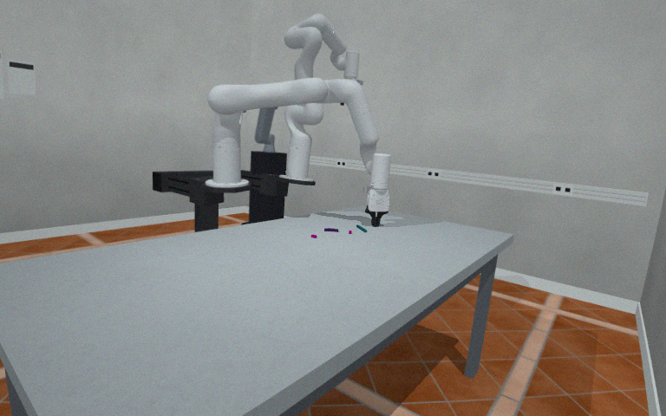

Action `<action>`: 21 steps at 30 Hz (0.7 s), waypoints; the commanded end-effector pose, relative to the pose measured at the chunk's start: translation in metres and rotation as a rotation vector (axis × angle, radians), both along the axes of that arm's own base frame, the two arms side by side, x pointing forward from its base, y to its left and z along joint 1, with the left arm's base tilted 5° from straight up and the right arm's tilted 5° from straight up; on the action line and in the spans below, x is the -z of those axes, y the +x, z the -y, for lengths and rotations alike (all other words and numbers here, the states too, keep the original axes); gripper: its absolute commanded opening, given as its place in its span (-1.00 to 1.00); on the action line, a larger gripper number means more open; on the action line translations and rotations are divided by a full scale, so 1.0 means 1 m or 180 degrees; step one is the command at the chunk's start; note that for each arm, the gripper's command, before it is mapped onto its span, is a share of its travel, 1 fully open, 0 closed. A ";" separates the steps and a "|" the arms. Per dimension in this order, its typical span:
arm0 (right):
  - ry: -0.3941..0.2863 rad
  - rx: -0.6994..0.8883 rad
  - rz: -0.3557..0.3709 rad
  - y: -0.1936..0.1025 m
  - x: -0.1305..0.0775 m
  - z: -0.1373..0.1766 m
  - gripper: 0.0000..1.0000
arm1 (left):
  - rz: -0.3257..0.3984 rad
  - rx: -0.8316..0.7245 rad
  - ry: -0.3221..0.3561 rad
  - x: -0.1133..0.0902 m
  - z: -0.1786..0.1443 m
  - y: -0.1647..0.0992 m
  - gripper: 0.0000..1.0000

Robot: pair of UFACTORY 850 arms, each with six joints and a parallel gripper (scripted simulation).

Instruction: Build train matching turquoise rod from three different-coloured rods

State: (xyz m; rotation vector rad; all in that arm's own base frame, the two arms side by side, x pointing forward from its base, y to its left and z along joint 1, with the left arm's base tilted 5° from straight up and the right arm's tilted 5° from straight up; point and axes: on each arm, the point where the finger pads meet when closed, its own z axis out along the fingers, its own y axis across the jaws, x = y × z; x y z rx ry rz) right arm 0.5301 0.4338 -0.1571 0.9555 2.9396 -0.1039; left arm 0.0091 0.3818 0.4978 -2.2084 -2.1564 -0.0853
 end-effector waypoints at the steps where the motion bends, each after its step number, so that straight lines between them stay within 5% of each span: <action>1: 0.0005 0.0000 0.0006 0.001 -0.001 -0.001 -0.89 | 0.0000 0.0000 0.0008 -0.001 0.000 0.000 1.00; 9: 0.0005 0.0000 0.0006 0.001 -0.007 -0.001 -0.89 | 0.0000 0.0000 0.0008 -0.001 0.000 0.000 1.00; 21: 0.0005 0.0000 0.0006 -0.001 -0.072 -0.007 -0.89 | 0.0000 0.0000 0.0008 -0.001 0.000 0.000 1.00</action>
